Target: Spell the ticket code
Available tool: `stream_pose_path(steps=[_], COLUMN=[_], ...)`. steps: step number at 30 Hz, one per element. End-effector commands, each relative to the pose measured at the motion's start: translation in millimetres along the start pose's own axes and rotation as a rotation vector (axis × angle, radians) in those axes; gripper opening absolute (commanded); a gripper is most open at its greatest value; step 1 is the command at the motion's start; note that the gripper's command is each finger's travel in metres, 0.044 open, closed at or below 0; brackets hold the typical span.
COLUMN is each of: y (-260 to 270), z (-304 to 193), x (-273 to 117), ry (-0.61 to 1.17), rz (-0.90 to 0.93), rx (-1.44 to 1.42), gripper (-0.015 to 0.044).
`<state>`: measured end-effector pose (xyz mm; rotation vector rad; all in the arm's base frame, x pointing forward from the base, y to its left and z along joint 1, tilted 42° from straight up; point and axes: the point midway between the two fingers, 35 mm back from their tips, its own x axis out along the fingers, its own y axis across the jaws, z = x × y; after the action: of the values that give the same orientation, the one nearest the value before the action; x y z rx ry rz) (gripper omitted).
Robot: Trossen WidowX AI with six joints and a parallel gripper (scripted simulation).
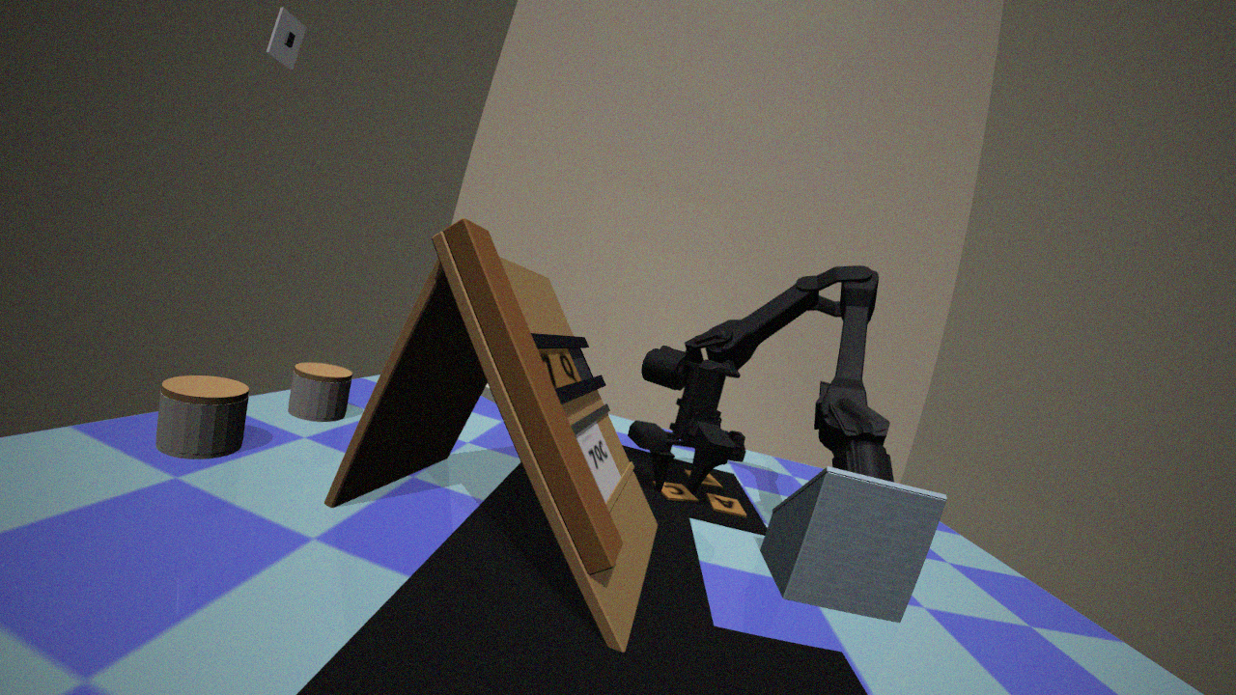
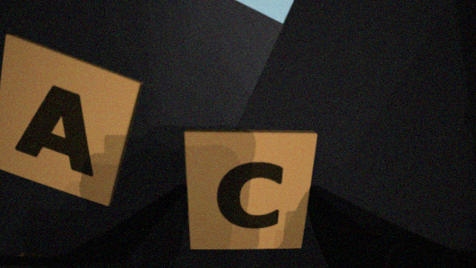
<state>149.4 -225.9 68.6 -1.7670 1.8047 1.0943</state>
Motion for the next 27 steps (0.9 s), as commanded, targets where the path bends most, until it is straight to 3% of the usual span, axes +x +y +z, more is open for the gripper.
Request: stream_pose_path(steps=[1,27], y=[0.0,-1.2], z=[-0.1,5.7], x=[-3.3,-13.8], ry=[0.005,0.004], rz=[-0.003,-0.003], rx=[0.006,0.006], gripper=[0.0000,0.0000])
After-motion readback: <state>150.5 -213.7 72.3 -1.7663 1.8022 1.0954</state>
